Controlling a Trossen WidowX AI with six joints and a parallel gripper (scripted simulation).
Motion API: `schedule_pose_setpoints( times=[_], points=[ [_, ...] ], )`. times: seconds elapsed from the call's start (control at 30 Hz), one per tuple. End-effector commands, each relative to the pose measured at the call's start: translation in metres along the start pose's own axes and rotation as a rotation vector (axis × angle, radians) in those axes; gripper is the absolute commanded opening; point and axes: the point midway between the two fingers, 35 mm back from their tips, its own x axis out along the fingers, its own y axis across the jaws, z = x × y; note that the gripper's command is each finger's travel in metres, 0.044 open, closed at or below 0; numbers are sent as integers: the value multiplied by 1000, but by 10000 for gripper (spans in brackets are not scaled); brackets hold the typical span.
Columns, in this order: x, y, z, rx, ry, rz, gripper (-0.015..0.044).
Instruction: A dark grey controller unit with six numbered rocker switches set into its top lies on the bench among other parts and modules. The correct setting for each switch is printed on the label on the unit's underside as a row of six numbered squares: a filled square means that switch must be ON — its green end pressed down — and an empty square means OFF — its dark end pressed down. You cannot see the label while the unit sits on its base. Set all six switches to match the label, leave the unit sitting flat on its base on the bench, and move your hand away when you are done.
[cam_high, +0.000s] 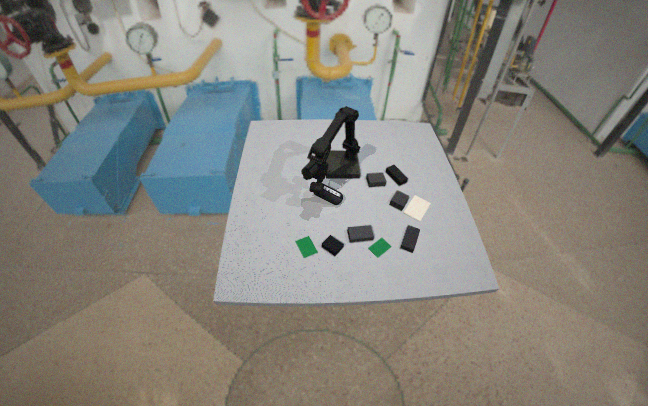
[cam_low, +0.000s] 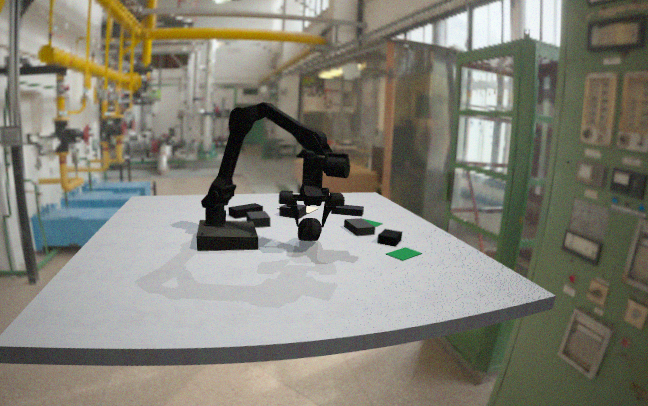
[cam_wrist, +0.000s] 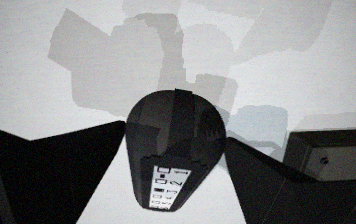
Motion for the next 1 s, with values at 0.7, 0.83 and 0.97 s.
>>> schedule_pose_setpoints(
  times=[0.7,0.83,0.97],
  points=[
    [-18,1,-17,-1,1,10,336],
    [-20,1,-20,-1,1,10,336],
    [-22,1,-23,-1,1,10,336]
  ],
)
